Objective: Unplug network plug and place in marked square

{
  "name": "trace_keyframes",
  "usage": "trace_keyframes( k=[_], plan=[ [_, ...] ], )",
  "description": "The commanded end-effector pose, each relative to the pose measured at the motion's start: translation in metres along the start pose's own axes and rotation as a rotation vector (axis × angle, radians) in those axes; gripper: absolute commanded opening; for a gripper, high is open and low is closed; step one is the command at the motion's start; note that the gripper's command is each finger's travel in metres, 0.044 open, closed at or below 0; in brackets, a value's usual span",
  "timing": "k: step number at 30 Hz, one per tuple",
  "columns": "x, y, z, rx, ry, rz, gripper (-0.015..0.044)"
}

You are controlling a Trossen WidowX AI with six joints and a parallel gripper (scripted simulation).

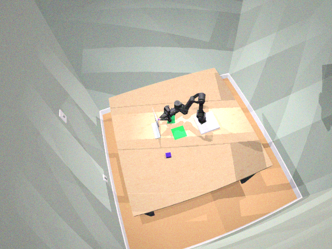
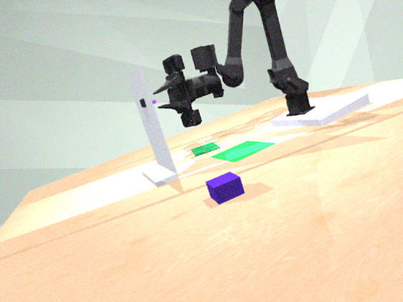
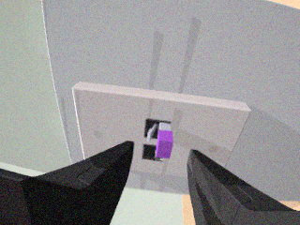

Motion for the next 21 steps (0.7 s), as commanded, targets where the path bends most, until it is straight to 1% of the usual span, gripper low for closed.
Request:
trace_keyframes(
  k=[1, 8, 21],
  plan=[
    [-0.0024, -0.0082, 0.0000, -0.001, 0.006, -0.005, 0.0156],
    [-0.0036, -0.0153, -0.0005, -0.003, 0.006, -0.005, 0.0156],
    [-0.0036, -0.0153, -0.0005, -0.003, 0.006, -0.005, 0.0069]
  ],
)
Point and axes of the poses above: the point midway between the two fingers, 35 mm back from their tips, its own y axis back along the fingers, its own z axis across the jaws, x = y × z, the point moved 7 cm from there along y, back along the fingers, and after that the axes turned 12 degrees about y, right-handed, at the moved point
